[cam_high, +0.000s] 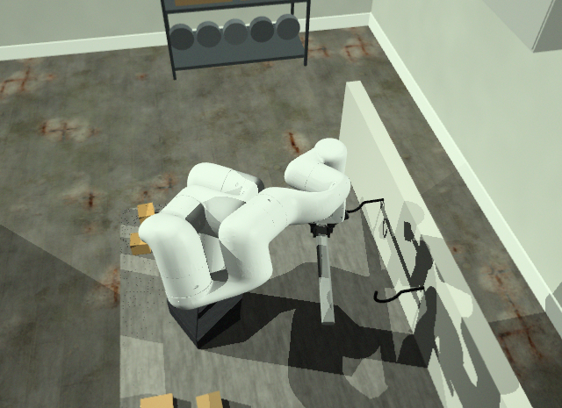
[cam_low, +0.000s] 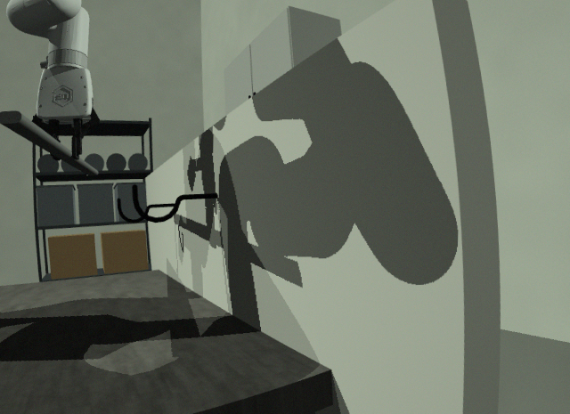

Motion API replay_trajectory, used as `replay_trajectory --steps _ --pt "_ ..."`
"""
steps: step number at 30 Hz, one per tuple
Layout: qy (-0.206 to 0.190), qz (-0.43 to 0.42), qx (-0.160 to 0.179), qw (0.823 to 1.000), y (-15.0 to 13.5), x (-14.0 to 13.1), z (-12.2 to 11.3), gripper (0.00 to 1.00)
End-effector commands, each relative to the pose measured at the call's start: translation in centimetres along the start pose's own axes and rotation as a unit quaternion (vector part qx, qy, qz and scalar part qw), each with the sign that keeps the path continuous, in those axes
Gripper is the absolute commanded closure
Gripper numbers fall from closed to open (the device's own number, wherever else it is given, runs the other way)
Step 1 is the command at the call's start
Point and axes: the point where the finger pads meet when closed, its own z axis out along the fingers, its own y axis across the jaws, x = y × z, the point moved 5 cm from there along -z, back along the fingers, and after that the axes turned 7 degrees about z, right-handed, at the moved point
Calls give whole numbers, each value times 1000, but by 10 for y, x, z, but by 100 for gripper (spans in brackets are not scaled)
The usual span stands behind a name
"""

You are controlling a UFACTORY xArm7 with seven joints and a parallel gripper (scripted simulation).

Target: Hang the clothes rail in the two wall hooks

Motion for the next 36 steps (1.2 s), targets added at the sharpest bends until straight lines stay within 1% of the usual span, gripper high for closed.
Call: replay_trajectory --steps 1,36 --pt "0 -4 -1 1000 1 0 -1 100" --pt "0 -82 -1 997 1 0 -1 100"
